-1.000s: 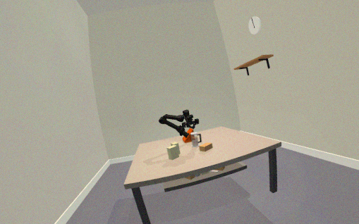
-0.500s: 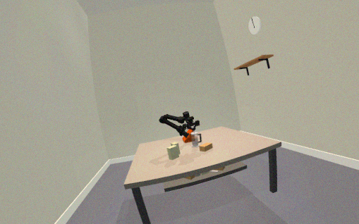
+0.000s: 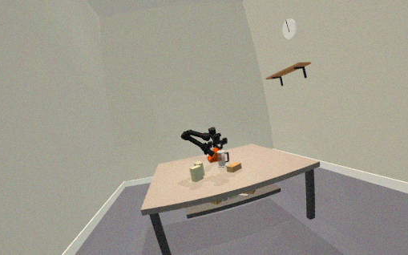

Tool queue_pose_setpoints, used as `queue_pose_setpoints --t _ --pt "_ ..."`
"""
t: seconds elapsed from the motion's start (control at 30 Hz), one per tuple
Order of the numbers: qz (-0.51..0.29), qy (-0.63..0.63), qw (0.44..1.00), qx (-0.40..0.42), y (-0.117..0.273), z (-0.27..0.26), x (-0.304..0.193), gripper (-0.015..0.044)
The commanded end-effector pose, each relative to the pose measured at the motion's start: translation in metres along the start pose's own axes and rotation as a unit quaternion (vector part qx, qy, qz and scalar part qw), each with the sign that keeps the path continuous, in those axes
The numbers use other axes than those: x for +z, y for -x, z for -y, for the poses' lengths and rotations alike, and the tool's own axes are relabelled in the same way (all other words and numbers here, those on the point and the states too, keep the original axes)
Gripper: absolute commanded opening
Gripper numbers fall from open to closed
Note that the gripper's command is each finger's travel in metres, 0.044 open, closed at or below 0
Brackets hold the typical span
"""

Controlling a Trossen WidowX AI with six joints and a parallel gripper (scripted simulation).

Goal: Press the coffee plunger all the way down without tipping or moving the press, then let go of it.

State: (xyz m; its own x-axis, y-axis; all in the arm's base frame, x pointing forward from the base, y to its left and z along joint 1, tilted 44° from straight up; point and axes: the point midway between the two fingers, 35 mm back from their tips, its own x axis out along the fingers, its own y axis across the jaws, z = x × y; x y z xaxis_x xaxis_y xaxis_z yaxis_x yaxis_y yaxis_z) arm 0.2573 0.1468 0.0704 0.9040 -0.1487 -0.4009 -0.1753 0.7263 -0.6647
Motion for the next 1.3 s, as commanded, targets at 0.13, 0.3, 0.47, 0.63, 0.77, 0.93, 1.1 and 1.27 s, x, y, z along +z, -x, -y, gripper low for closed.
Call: queue_pose_setpoints --t 0.13,0.3,0.47,0.63,0.77,0.93,1.1,1.27 --pt "-0.01 0.013 1.0 -0.005 -0.0034 -0.0006 -0.0063 0.0125" --pt "-0.01 0.013 1.0 -0.005 -0.0036 -0.0012 -0.0058 0.0125" --pt "-0.01 0.013 1.0 -0.005 -0.0038 -0.002 -0.0058 0.0125" --pt "-0.01 0.013 1.0 -0.005 -0.0039 -0.0024 -0.0056 0.0125" --pt "-0.005 0.007 1.0 -0.003 -0.0025 -0.0027 -0.0025 0.0125" --pt "-0.005 0.007 1.0 -0.003 -0.0025 -0.0027 -0.0025 0.0125" --pt "-0.005 0.007 1.0 -0.003 -0.0025 -0.0027 -0.0025 0.0178" --pt "-0.005 0.007 1.0 -0.003 -0.0025 -0.0027 -0.0025 0.0309"
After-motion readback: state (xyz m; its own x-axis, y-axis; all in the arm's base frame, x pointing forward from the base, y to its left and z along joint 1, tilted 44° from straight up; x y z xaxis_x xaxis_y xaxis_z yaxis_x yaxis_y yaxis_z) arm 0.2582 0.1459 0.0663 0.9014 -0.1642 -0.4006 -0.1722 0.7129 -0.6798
